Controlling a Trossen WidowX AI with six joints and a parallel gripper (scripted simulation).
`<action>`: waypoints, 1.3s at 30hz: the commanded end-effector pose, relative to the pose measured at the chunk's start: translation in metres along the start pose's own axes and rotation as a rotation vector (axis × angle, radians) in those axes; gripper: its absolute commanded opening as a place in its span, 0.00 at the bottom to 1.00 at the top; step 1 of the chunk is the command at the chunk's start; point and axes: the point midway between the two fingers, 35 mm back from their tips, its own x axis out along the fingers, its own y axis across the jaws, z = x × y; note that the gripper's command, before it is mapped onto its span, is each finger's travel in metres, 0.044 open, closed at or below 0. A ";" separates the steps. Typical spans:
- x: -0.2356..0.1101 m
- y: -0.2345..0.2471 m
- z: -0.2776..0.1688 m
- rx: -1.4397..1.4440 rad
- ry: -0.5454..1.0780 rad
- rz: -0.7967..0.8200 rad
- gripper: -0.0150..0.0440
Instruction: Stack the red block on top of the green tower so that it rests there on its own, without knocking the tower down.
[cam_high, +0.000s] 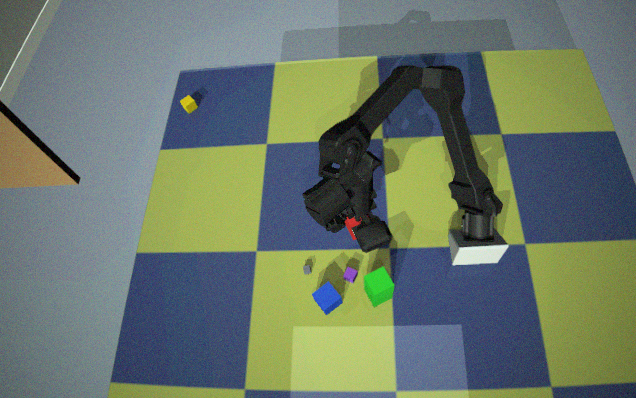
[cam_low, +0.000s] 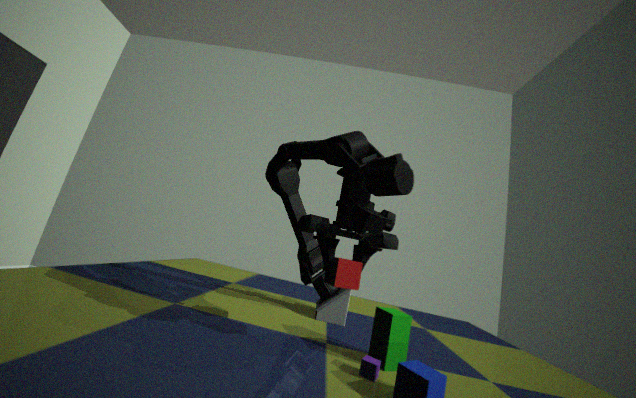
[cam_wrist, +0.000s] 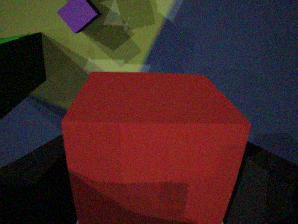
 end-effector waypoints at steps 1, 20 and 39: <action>0.000 0.029 0.007 0.004 0.000 0.004 0.25; 0.005 0.120 0.008 0.027 0.014 -0.014 0.25; 0.030 0.119 0.008 0.027 0.014 -0.015 0.25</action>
